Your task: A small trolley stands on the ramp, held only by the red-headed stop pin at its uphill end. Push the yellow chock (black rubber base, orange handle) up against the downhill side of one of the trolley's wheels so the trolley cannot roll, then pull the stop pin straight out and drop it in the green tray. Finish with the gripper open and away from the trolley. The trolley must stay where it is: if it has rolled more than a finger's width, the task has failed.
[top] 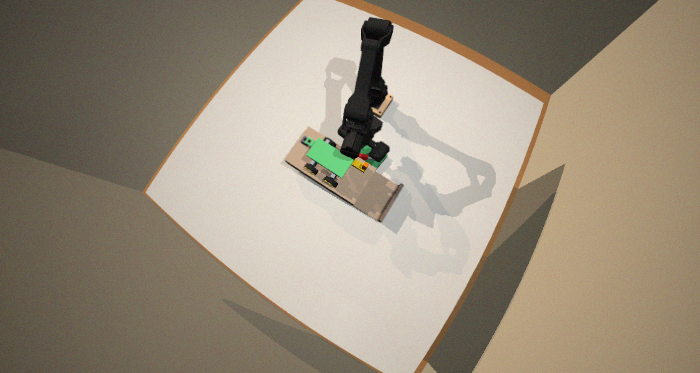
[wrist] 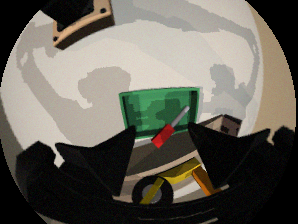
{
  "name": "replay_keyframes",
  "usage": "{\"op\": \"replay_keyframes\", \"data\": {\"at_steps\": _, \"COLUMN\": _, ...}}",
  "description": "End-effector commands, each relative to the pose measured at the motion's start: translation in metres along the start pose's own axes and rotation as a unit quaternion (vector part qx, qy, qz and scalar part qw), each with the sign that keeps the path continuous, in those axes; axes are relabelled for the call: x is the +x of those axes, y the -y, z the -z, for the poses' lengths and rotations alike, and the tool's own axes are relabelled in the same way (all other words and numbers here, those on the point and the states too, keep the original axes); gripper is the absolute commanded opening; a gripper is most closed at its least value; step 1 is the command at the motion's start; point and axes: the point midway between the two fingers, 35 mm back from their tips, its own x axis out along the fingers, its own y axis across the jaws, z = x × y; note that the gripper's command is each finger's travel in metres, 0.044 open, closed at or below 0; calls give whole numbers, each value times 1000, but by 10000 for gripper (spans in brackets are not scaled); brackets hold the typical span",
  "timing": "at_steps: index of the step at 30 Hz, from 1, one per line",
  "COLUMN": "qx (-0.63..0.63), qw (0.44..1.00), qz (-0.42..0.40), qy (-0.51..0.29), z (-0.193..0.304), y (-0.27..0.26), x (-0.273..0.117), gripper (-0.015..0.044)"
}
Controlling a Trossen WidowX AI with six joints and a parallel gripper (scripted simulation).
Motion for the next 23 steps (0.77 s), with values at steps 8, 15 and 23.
{"op": "replay_keyframes", "data": {"at_steps": 8, "qx": -2, "qw": 1000, "qz": 2, "qy": 0, "z": -4, "y": 4, "x": -31, "gripper": 440}}
{"op": "replay_keyframes", "data": {"at_steps": 15, "qx": -2, "qw": 1000, "qz": 2, "qy": 0, "z": -8, "y": 6, "x": -54, "gripper": 440}}
{"op": "replay_keyframes", "data": {"at_steps": 23, "qx": -2, "qw": 1000, "qz": 2, "qy": 0, "z": -9, "y": 11, "x": -77, "gripper": 440}}
